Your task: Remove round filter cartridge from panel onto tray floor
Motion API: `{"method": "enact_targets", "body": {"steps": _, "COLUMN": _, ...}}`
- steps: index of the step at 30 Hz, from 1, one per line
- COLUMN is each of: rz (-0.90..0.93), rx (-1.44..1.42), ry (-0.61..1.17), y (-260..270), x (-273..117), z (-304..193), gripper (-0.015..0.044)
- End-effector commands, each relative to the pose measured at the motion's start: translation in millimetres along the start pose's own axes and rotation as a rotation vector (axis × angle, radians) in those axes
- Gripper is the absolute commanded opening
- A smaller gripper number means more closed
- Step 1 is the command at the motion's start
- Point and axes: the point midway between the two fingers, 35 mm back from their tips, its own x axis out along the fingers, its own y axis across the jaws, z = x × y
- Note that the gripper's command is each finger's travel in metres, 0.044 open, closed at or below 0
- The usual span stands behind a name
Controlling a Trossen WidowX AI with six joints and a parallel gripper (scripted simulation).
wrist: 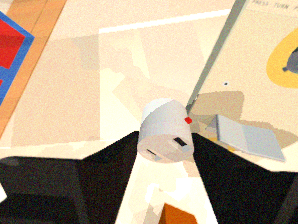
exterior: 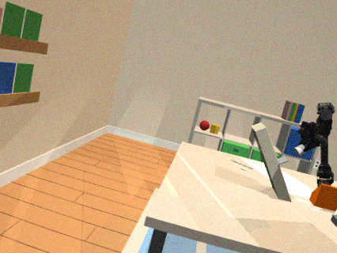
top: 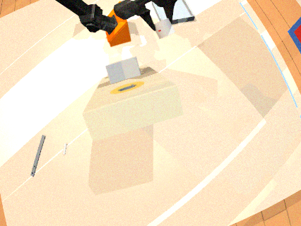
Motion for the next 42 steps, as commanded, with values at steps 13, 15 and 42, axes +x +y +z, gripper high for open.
{"method": "enact_targets", "body": {"steps": 13, "rz": 0.359, "rx": -0.651, "ry": -0.013, "y": 128.6, "x": -13.7, "z": -64.2, "gripper": 0.0000}}
{"method": "enact_targets", "body": {"steps": 15, "rz": 0.401, "rx": -0.728, "ry": -0.026, "y": 141.7, "x": -16.3, "z": -73.2, "gripper": 0.0000}}
{"method": "enact_targets", "body": {"steps": 42, "rz": 0.620, "rx": -1.105, "ry": -0.031, "y": 206.2, "x": 12.1, "z": -203.8, "gripper": 0.0000}}
